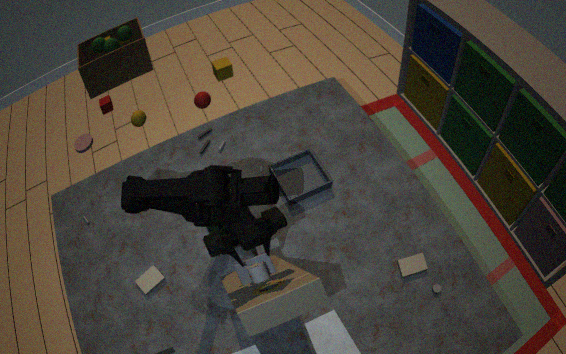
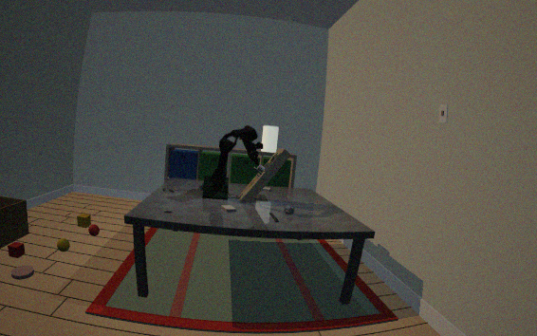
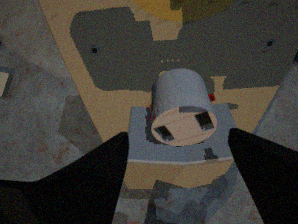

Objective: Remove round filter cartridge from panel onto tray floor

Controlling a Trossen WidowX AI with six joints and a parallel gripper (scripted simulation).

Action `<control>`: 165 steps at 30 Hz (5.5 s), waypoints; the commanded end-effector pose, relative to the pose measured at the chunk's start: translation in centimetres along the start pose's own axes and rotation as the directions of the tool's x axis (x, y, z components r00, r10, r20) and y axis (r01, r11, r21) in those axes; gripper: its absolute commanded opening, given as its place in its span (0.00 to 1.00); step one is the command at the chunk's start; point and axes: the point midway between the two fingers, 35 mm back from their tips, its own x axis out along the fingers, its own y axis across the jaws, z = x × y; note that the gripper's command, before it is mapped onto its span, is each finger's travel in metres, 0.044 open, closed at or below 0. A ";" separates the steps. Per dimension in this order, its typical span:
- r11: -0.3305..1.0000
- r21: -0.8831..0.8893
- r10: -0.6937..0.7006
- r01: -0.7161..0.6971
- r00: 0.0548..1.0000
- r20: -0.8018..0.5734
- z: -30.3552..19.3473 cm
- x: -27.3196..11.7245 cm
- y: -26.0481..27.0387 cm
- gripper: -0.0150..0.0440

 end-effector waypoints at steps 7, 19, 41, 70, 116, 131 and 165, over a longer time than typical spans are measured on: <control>1.000 -0.003 -0.002 0.002 1.000 0.004 0.0 1.6 -0.1 0.77; 1.000 0.001 -0.002 0.002 1.000 0.001 0.0 2.6 -0.1 0.74; 1.000 0.000 -0.004 0.004 1.000 0.002 0.7 2.2 -0.1 0.26; 0.995 -0.049 0.087 -0.082 0.991 0.099 2.6 -7.4 2.1 0.25; 0.432 -0.782 0.457 -0.449 0.857 -0.239 -10.9 -8.5 22.9 0.25; 0.212 -0.846 0.503 -0.489 0.797 -0.334 -19.0 -7.7 25.5 0.25; -0.182 -0.852 0.501 -0.491 0.699 -0.510 -34.8 0.4 25.3 0.25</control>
